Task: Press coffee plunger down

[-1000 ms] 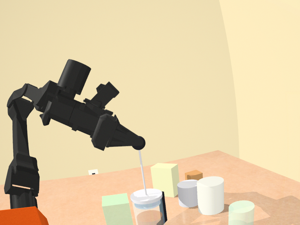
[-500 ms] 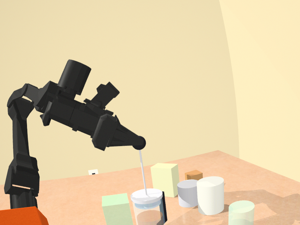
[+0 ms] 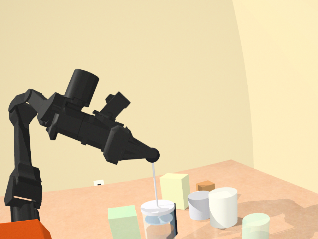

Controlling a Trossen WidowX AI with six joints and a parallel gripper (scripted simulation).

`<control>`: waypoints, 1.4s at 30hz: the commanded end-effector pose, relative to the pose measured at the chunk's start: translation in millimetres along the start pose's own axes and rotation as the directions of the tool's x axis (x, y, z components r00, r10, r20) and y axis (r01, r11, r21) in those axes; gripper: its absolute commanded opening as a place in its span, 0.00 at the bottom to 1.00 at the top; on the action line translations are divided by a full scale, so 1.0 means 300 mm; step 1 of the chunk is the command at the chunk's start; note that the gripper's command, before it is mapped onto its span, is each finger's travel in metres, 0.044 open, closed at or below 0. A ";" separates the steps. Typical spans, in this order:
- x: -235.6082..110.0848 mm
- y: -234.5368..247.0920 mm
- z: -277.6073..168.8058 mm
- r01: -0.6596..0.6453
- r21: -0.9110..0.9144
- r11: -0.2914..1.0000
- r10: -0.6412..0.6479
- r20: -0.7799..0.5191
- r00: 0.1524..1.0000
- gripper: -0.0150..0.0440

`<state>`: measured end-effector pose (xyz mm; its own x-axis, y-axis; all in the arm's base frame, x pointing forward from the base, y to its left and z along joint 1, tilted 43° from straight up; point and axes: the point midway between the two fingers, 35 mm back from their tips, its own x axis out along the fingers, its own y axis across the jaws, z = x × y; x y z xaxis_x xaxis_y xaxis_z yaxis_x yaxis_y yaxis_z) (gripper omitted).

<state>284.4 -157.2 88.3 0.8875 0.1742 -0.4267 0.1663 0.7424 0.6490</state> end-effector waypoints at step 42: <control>0.174 -0.008 -0.229 0.002 0.029 1.000 -0.001 -0.027 1.000 0.46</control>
<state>304.9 -123.2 38.2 0.8991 0.1499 -0.4112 0.1672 0.7506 0.6392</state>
